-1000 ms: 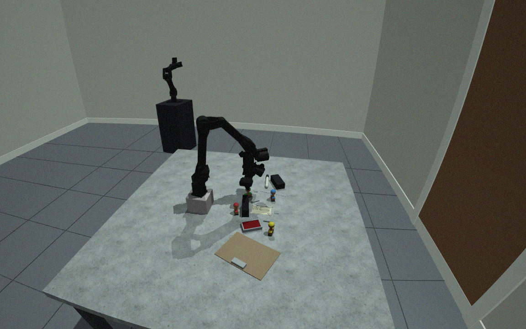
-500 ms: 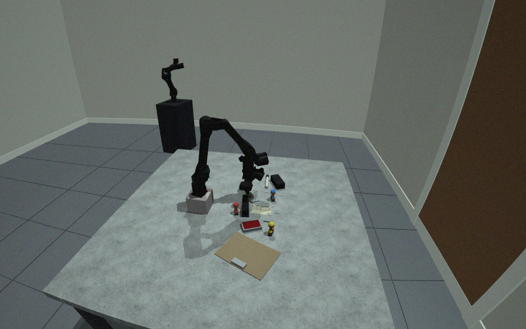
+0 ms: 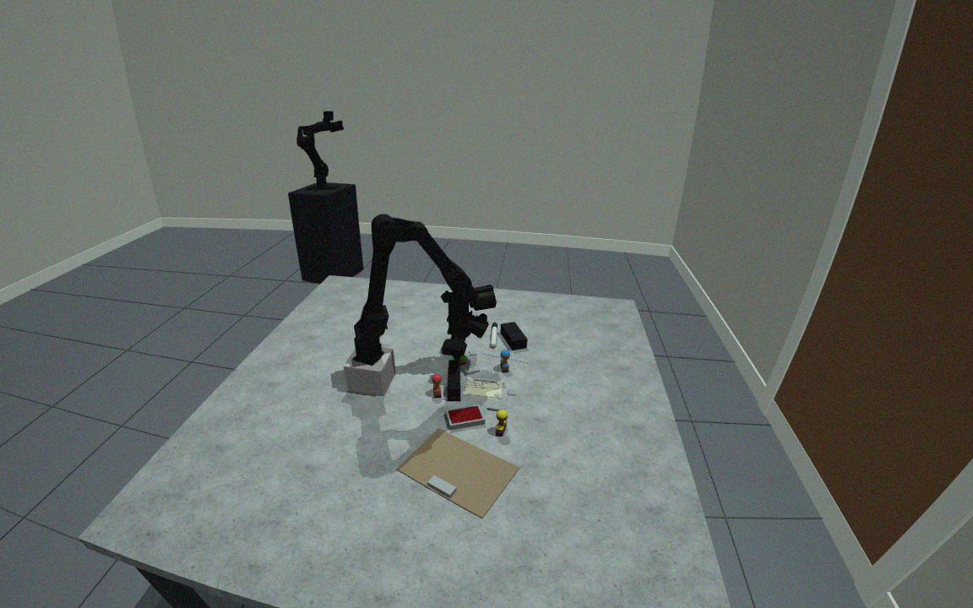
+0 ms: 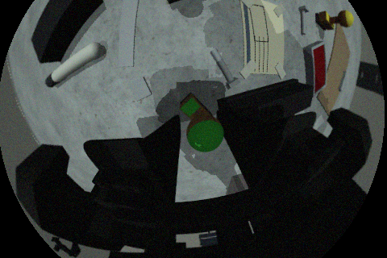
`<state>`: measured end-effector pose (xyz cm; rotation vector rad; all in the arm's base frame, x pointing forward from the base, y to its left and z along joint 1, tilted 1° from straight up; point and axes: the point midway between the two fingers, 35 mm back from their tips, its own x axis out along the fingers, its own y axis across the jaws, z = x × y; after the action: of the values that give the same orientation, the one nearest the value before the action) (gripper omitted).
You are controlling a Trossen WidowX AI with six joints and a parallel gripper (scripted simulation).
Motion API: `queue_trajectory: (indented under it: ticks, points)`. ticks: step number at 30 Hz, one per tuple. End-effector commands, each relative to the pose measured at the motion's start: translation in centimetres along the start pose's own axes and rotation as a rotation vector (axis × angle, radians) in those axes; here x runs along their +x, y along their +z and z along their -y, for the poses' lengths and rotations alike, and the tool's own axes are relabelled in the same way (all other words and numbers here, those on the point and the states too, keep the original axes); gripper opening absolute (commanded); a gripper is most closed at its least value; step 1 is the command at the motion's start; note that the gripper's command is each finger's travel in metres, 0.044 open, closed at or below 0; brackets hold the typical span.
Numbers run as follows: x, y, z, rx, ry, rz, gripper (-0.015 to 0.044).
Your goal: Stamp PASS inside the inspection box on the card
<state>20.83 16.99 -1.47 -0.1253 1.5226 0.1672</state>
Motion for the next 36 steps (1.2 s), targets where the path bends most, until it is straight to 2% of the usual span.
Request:
queue_trajectory:
  ticks: [1, 13, 16, 17, 36]
  points:
    - [-0.04, 0.02, -0.01, 0.0, 0.001, 0.001, 0.0165]
    - [-0.04, 0.02, -0.01, 0.0, 0.001, 0.001, 0.0085]
    - [-0.1, 0.04, -0.02, 0.0, 0.001, 0.001, 0.0006]
    - [-0.15, 0.04, -0.02, 0.0, 0.001, 0.001, 0.0]
    - [-1.03, 0.16, -0.09, 0.0, 0.003, 0.0, 0.0]
